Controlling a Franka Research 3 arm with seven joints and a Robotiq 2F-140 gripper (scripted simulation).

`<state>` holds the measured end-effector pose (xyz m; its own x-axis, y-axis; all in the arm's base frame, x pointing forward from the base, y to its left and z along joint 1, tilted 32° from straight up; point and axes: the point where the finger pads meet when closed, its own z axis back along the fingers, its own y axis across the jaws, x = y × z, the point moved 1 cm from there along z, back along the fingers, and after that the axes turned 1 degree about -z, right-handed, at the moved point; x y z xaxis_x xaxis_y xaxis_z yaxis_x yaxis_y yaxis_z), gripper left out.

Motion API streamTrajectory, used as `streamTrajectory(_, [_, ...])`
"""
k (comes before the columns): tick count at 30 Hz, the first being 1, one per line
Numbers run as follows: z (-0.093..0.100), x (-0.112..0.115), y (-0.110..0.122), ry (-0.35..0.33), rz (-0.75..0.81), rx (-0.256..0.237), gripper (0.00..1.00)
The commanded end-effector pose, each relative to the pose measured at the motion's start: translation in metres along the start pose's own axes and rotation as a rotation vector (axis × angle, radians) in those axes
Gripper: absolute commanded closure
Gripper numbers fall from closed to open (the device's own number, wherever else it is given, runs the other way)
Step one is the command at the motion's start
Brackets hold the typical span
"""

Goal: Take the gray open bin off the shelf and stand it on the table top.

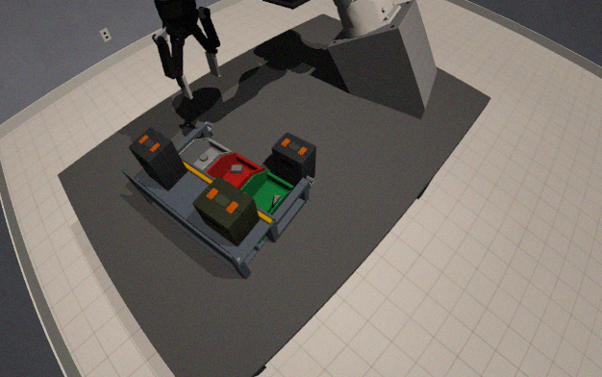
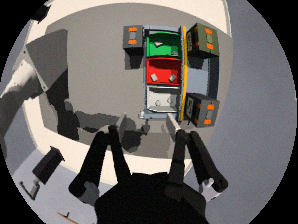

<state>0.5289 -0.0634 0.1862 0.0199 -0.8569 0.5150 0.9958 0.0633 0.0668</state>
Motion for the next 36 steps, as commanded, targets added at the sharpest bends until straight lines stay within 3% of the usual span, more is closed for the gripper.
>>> streamTrajectory(1, [0.0,0.001,0.005,-0.002,0.014,0.016,0.43])
streamTrajectory(4, [0.0,0.001,0.005,-0.002,0.014,0.016,0.43])
streamTrajectory(9, [-0.054,0.0,0.008,-0.002,0.014,0.016,0.43])
streamTrajectory(21, [-0.054,0.0,0.008,-0.002,0.014,0.016,0.43])
streamTrajectory(26, [-0.073,0.0,0.011,-0.002,0.014,0.016,0.43])
streamTrajectory(36, [-0.073,0.0,0.011,-0.002,0.014,0.016,0.43])
